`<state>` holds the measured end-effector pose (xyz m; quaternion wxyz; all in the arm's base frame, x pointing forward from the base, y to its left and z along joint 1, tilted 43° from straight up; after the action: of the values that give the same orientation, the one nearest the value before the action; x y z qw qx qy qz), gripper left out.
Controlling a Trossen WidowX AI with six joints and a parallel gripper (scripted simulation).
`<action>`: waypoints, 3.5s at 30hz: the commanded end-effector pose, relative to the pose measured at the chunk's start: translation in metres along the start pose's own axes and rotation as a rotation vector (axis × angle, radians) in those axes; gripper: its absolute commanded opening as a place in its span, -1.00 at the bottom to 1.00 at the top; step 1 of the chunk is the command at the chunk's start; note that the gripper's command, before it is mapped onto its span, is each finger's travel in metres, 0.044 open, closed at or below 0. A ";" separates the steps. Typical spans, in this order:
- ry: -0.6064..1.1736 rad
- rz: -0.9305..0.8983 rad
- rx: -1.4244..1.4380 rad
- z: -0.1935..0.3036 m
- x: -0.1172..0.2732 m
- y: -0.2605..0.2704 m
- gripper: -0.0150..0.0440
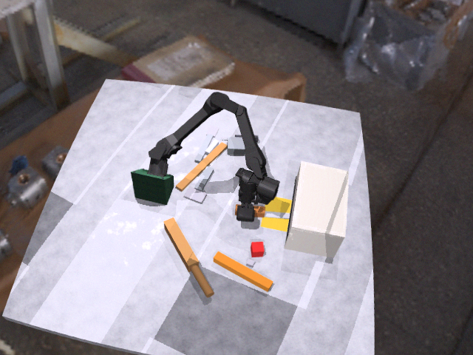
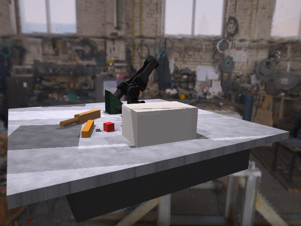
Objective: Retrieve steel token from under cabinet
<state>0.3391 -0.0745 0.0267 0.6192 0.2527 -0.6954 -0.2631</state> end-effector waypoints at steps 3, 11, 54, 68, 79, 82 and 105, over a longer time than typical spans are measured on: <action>0.007 0.001 -0.001 0.010 -0.001 -0.001 -0.49; 0.007 0.001 -0.002 0.019 -0.001 -0.001 -0.49; 0.009 0.001 -0.004 0.068 -0.001 -0.005 -0.49; 0.010 0.002 -0.004 0.085 -0.001 -0.006 -0.49; 0.011 0.002 -0.005 0.100 -0.001 -0.007 -0.49; 0.011 0.002 -0.005 0.104 -0.001 -0.008 -0.49; 0.007 0.004 0.000 0.119 0.001 -0.012 -0.49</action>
<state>0.2206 -0.0759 0.0086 0.6227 0.2505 -0.6929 -0.2634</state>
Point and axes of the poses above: the point midway between the two fingers, 35 mm back from their tips, its own x axis back along the fingers, its own y axis across the jaws, z = x × y, the point moved 10 cm from there along x, back along the fingers, and after that the axes turned 3 degrees about -x, right-handed, at the moved point
